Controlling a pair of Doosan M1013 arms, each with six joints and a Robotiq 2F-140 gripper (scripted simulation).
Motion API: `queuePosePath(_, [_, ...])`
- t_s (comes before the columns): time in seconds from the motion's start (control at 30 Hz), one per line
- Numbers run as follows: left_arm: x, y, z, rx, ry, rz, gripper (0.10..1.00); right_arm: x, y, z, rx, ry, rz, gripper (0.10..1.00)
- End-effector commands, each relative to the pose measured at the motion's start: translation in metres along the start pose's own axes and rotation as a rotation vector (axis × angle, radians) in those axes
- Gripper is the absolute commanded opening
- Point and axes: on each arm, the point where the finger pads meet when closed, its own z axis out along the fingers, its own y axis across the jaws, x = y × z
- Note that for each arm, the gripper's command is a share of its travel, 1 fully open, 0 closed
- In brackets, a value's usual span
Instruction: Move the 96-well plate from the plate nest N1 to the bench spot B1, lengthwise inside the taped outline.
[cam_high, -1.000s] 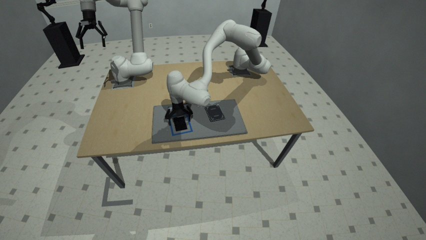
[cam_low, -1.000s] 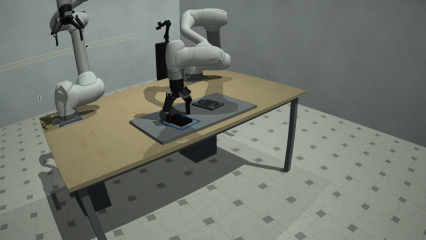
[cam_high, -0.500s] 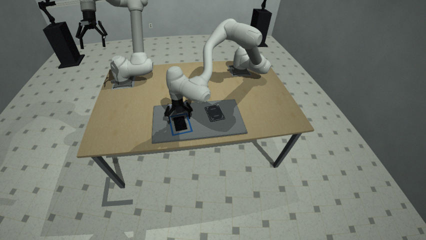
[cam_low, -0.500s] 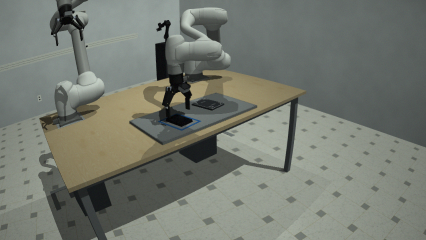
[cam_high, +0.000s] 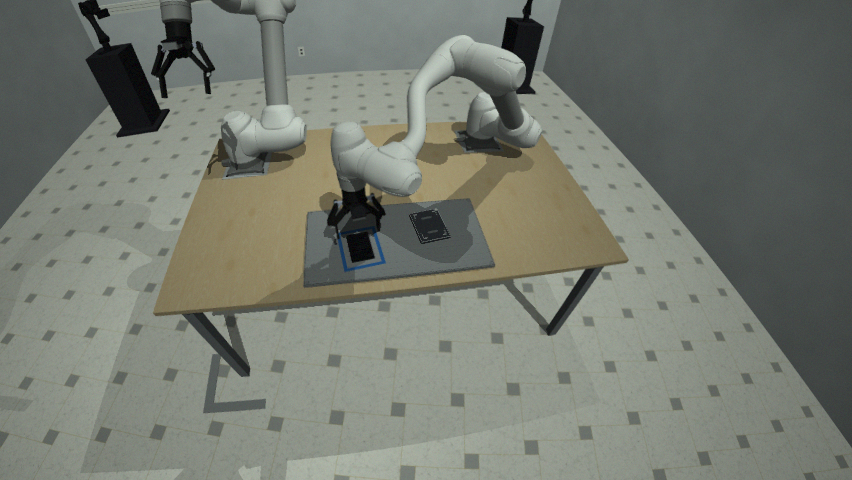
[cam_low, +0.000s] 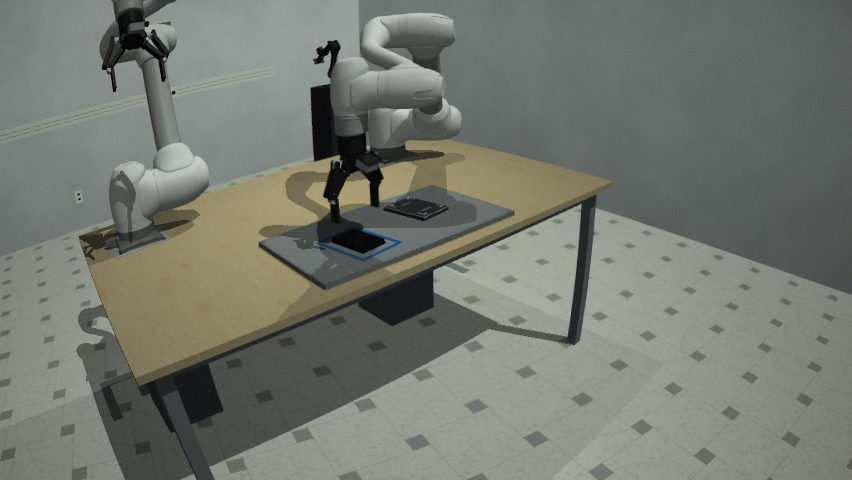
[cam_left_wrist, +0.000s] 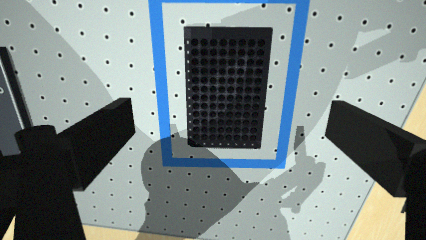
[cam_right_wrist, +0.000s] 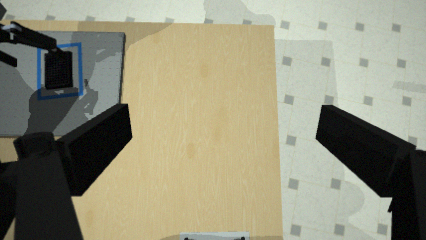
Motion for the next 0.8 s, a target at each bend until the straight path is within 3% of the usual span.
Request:
queuePosePath(0.0, [0.000,0.000,-0.008,-0.001,0.001,0.000,1.000,0.000,0.000,0.000,0.000,0.001,0.000,1.000])
queuePosePath(0.43, [0.000,-0.003,-0.008,-0.001,0.001,0.000,1.000,0.000,0.000,0.000,0.000,0.001,0.000,1.000])
queuePosePath(0.77, [-0.004,-0.036,-0.008,-0.001,0.001,0.000,1.000,0.000,0.000,0.000,0.000,0.001,0.000,1.000])
